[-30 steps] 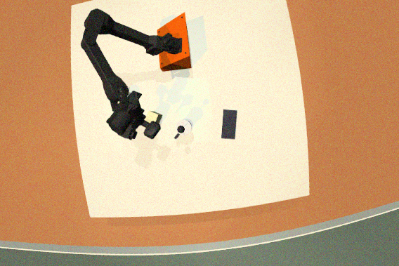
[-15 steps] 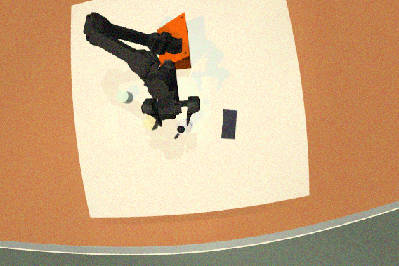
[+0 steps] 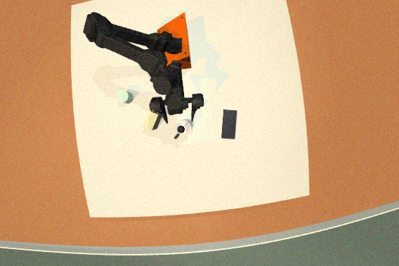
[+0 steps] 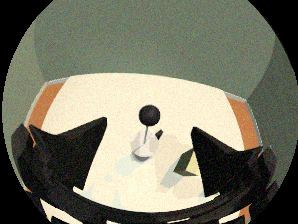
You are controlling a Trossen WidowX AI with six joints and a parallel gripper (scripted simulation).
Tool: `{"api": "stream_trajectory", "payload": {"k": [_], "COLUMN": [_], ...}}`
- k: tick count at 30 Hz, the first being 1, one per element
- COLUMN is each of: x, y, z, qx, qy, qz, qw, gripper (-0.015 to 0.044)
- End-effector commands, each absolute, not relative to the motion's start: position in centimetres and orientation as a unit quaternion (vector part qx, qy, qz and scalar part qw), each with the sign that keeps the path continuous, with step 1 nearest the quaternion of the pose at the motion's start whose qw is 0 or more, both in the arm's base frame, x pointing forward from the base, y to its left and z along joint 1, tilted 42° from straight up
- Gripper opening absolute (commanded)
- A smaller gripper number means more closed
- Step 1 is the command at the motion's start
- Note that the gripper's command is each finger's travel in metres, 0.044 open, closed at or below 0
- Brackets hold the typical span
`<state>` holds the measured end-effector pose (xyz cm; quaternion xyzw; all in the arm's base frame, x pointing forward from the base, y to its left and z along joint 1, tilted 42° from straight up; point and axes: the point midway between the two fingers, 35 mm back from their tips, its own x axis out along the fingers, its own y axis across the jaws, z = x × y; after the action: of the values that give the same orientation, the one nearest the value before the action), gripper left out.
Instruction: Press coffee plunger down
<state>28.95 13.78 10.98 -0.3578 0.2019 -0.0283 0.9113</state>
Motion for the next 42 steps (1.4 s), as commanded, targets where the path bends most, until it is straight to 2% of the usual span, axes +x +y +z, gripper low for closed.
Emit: {"api": "stream_trajectory", "payload": {"k": [1,27,39,42], "x": [29.2,32.6,32.6,32.6], "y": [13.7,12.9,12.9,12.9], "z": [10.7,9.4,9.4,9.4], "qx": [-0.359,-0.359,-0.359,-0.359], "qy": [0.201,0.199,0.199,0.199], "qz": [-0.025,-0.026,-0.026,-0.026], "qw": [0.911,0.912,0.912,0.912], "gripper": [0.044,0.044,0.0125,0.0119]}}
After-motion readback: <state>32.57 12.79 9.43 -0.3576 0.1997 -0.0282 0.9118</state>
